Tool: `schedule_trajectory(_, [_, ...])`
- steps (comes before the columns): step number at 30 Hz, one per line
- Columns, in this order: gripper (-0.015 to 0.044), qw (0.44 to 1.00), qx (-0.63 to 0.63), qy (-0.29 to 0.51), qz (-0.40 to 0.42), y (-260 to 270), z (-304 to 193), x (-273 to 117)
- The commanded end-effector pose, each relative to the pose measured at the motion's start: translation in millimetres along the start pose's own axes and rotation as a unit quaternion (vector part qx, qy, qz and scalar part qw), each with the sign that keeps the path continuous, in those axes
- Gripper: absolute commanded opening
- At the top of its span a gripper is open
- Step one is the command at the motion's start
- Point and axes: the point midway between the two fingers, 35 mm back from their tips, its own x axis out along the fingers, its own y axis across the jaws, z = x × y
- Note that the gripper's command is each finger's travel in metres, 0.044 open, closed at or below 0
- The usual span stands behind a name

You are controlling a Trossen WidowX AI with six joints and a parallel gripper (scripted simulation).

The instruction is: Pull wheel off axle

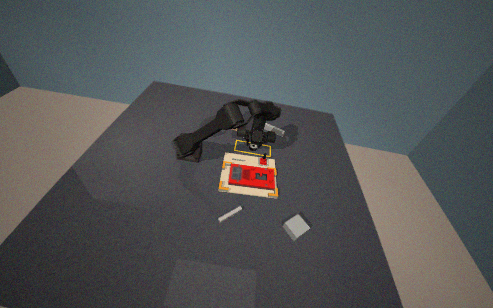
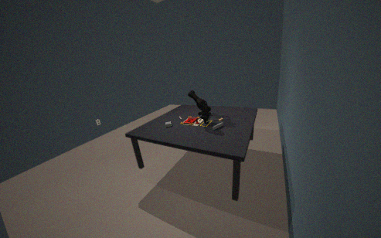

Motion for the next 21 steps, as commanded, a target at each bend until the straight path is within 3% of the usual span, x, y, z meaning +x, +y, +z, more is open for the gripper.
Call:
schedule_trajectory(1, [0.0300, 1.000, 0.002, 0.004, 0.003, 1.7, -1.9, -21.4])
schedule_trajectory(5, [0.0300, 1.000, 0.000, 0.003, 0.004, 0.2, -1.5, -54.5])
schedule_trajectory(8, [0.0300, 1.000, 0.000, 0.003, 0.004, 0.0, -1.4, -56.3])
schedule_trajectory(13, [0.0431, 1.000, -0.003, 0.005, 0.005, -30.6, 8.3, -72.1])
schedule_trajectory(21, [0.0440, 1.000, -0.002, 0.003, 0.001, -82.3, 32.2, -101.0])
